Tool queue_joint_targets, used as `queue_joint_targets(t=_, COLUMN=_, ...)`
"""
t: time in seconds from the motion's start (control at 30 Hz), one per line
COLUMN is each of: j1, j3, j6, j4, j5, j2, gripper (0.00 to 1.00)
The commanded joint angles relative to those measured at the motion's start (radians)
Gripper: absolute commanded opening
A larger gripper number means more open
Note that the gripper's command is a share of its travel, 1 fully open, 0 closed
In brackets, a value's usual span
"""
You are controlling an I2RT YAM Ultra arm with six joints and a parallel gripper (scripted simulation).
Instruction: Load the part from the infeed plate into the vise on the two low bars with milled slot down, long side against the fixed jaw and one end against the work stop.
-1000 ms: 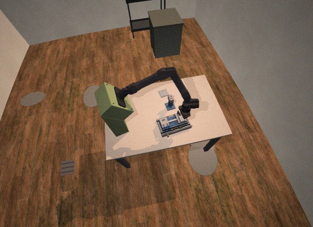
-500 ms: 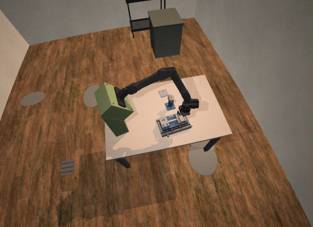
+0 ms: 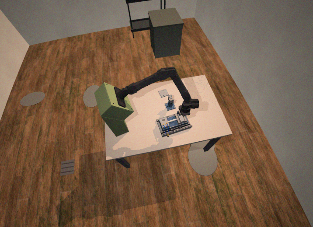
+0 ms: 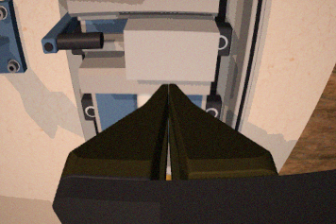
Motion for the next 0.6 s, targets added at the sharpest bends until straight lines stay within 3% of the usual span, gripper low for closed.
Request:
queue_joint_targets(t=0.0, j1=-0.022, j3=-0.02, j6=-0.007, j4=-0.015, j5=-0.006, j2=-0.028, gripper=0.0)
queue_joint_targets(t=0.37, j1=-0.022, j3=-0.021, j6=-0.018, j4=-0.011, j5=-0.006, j2=-0.029, gripper=0.0)
queue_joint_targets(t=0.57, j1=-0.023, j3=-0.044, j6=-0.204, j4=0.021, j5=-0.005, j2=-0.037, gripper=0.0)
